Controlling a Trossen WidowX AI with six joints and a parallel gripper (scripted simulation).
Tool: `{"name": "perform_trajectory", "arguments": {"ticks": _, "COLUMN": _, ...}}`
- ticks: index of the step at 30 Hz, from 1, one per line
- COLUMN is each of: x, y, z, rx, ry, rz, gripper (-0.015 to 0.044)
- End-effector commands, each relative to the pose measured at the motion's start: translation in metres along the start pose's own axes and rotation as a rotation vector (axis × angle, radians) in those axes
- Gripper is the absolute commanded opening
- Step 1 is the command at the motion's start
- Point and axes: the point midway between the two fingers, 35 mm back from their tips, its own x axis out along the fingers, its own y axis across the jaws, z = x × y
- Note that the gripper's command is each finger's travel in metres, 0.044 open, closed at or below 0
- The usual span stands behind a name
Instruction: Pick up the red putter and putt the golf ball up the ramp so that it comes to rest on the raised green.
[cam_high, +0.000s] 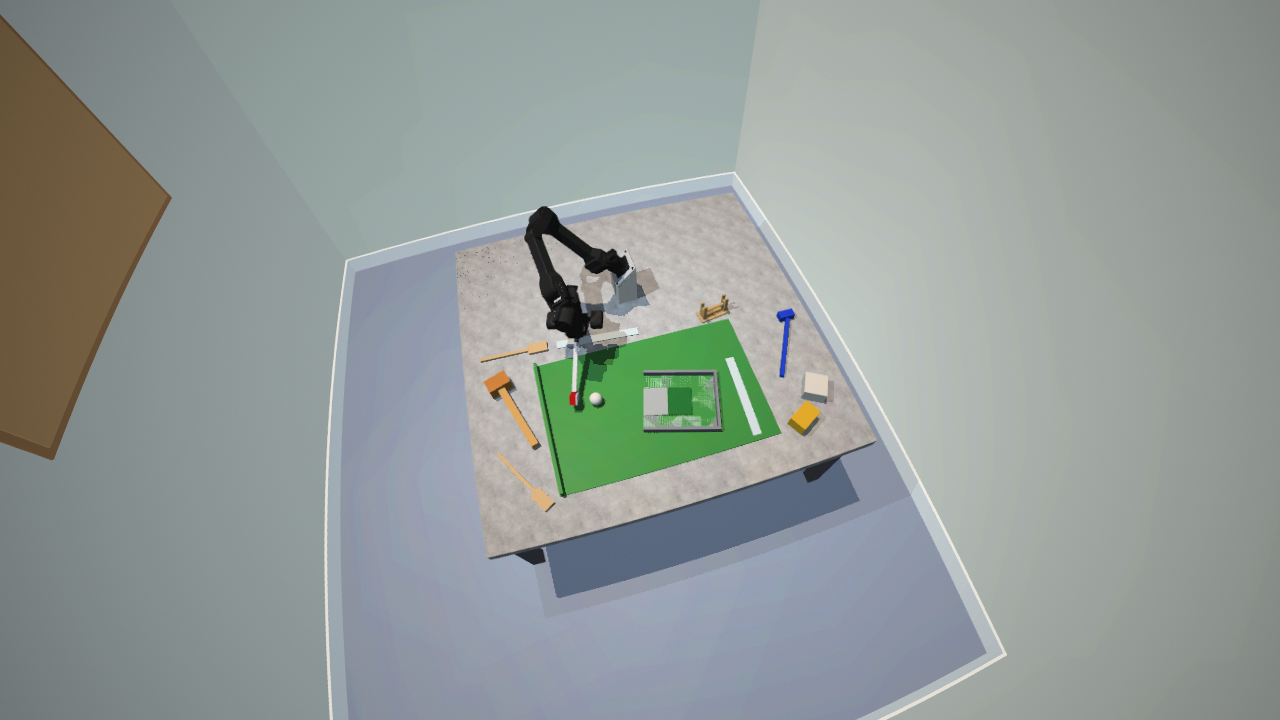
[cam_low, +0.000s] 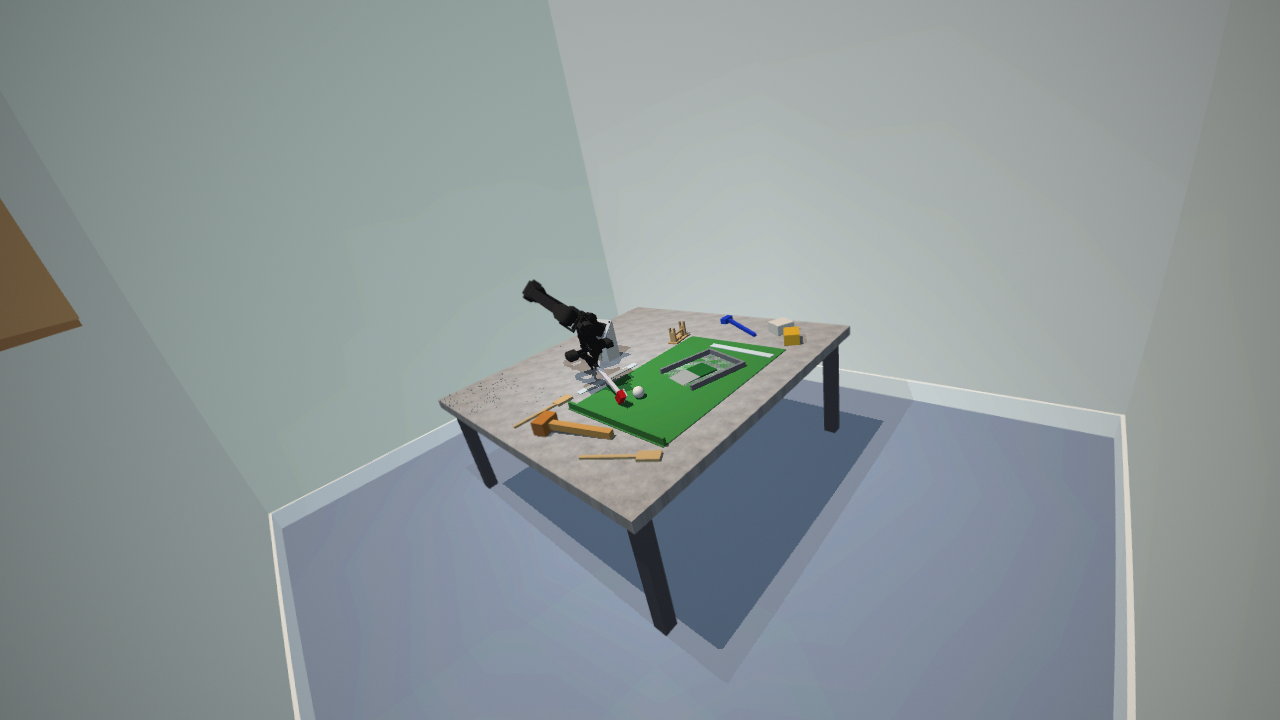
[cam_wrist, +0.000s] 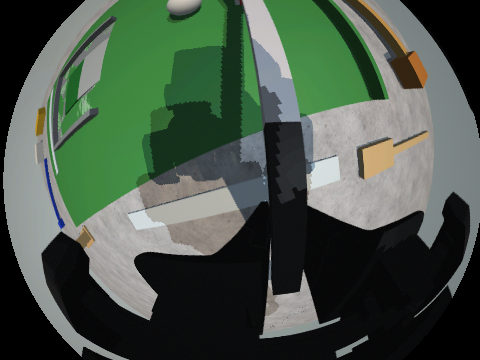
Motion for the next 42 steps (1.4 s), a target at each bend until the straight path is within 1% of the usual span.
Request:
{"name": "perform_trajectory", "arguments": {"ticks": 1, "x": 0.000, "y": -0.014, "z": 0.002, "rx": 0.007, "ry": -0.011, "rz": -0.001, "gripper": 0.0000}}
{"name": "perform_trajectory", "arguments": {"ticks": 5, "x": 0.001, "y": -0.024, "z": 0.002, "rx": 0.005, "ry": -0.014, "rz": -0.002, "gripper": 0.0000}}
{"name": "perform_trajectory", "arguments": {"ticks": 12, "x": 0.002, "y": -0.019, "z": 0.001, "rx": 0.006, "ry": -0.005, "rz": -0.002, "gripper": 0.0000}}
{"name": "perform_trajectory", "arguments": {"ticks": 14, "x": 0.003, "y": -0.002, "z": 0.005, "rx": 0.008, "ry": -0.003, "rz": 0.008, "gripper": 0.0000}}
{"name": "perform_trajectory", "arguments": {"ticks": 18, "x": 0.005, "y": 0.050, "z": 0.010, "rx": 0.008, "ry": 0.002, "rz": 0.022, "gripper": 0.0000}}
{"name": "perform_trajectory", "arguments": {"ticks": 22, "x": 0.003, "y": 0.099, "z": 0.006, "rx": 0.006, "ry": -0.005, "rz": 0.012, "gripper": 0.0000}}
{"name": "perform_trajectory", "arguments": {"ticks": 24, "x": 0.002, "y": 0.113, "z": 0.002, "rx": 0.005, "ry": -0.010, "rz": 0.005, "gripper": 0.0000}}
{"name": "perform_trajectory", "arguments": {"ticks": 31, "x": -0.007, "y": 0.116, "z": 0.003, "rx": 0.004, "ry": -0.011, "rz": 0.007, "gripper": 0.0000}}
{"name": "perform_trajectory", "arguments": {"ticks": 40, "x": -0.055, "y": 0.116, "z": 0.002, "rx": 0.004, "ry": -0.010, "rz": 0.007, "gripper": 0.0000}}
{"name": "perform_trajectory", "arguments": {"ticks": 42, "x": -0.059, "y": 0.115, "z": 0.001, "rx": 0.004, "ry": -0.010, "rz": 0.006, "gripper": 0.0000}}
